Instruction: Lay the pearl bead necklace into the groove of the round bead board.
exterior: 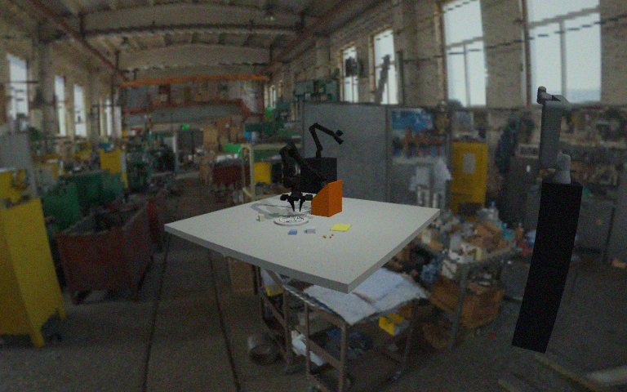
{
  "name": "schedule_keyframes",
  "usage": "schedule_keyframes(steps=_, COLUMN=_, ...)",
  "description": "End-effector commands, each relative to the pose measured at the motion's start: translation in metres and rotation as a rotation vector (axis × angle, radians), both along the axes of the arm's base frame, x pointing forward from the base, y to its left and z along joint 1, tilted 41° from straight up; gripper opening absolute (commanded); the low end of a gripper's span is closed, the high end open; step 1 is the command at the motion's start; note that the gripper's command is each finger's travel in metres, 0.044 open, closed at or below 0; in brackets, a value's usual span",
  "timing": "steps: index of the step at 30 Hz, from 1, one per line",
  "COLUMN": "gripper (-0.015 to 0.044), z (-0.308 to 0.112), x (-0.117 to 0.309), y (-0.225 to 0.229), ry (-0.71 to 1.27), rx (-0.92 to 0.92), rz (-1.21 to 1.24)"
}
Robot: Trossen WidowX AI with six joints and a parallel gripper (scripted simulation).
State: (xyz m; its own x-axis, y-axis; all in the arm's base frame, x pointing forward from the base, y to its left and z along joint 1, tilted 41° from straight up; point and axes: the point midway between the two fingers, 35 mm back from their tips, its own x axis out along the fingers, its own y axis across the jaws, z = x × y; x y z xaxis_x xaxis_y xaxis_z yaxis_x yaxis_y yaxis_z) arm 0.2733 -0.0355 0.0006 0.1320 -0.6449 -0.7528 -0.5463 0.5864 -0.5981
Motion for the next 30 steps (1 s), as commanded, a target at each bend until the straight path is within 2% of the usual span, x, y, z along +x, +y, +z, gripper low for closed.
schedule_keyframes(steps=1, gripper=0.0120, z=-0.001, x=0.000, y=0.009, ry=0.135, rx=-0.031, rz=0.157)
schedule_keyframes(steps=30, gripper=0.0120, z=-0.019, x=0.004, y=-0.008, ry=0.128, rx=-0.029, rz=0.155)
